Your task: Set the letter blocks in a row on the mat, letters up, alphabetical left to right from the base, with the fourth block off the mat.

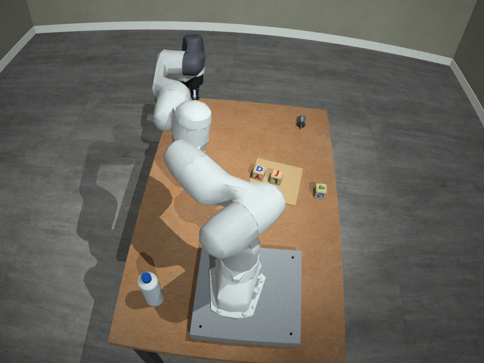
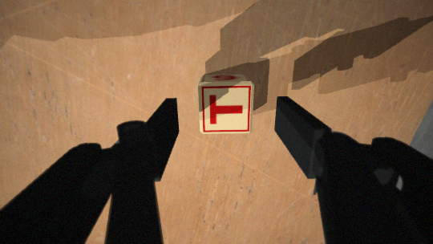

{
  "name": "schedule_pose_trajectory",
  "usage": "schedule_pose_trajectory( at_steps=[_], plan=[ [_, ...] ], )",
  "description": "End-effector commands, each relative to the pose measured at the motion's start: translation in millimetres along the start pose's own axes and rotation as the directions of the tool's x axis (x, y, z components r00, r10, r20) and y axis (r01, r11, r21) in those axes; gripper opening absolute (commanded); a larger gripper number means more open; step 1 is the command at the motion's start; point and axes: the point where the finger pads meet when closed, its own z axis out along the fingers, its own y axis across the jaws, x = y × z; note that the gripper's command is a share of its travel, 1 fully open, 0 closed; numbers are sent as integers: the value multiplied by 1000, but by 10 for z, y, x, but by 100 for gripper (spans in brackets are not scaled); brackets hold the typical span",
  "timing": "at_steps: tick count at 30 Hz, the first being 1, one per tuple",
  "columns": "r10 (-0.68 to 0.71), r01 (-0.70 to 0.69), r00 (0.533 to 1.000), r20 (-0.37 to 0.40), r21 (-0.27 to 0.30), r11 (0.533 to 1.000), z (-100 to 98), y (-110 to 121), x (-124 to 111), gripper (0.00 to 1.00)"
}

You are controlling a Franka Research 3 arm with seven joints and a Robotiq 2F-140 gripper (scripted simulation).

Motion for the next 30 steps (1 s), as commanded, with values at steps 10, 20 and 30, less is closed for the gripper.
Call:
schedule_pose_trajectory(
  at_steps=[10,20,30],
  plan=[
    [-2,2,1000,-1,-2,1000,4,7,2,55],
    [-2,2,1000,-1,-2,1000,54,7,2,55],
    [-2,2,1000,-1,-2,1000,279,7,2,55]
  ],
)
